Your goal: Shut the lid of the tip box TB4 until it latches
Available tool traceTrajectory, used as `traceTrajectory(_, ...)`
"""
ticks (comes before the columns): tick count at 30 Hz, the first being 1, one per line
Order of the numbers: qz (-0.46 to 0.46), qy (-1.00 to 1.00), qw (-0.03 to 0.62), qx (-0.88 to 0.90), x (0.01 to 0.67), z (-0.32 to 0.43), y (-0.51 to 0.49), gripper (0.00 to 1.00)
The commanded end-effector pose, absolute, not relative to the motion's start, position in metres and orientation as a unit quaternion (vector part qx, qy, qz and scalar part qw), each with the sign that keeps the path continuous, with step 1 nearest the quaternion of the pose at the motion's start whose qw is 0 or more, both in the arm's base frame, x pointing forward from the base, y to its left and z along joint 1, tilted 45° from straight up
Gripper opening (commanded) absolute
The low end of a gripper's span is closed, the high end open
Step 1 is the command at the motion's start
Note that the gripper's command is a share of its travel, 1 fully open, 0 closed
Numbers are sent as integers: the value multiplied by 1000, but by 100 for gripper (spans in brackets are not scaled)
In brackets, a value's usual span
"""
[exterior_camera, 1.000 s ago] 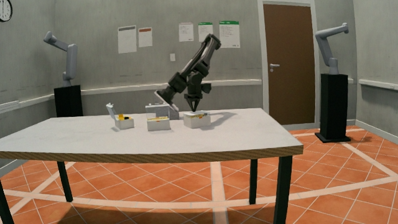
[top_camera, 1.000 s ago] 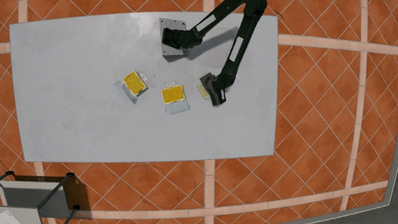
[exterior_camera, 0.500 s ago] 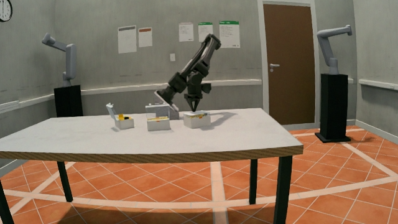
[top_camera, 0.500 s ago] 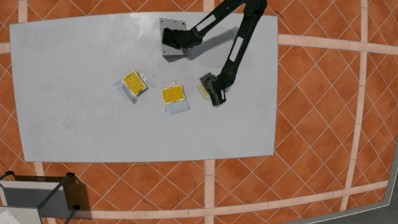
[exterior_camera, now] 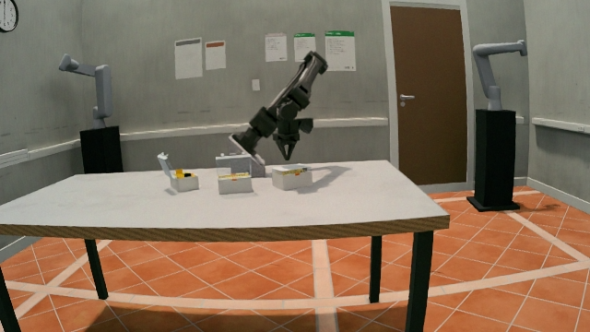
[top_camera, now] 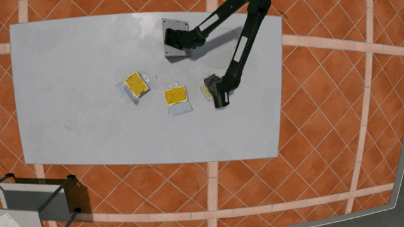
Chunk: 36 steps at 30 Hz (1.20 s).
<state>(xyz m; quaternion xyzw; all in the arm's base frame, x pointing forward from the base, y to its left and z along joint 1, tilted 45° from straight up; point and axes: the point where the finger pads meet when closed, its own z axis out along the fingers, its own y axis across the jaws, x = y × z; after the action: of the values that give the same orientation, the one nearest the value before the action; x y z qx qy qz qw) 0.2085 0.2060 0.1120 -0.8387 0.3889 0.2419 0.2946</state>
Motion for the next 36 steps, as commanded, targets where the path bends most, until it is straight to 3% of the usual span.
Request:
traceTrajectory(1,224,375,313,-843,223,131,203,0)
traceTrajectory(36,234,377,303,-844,219,139,187,0)
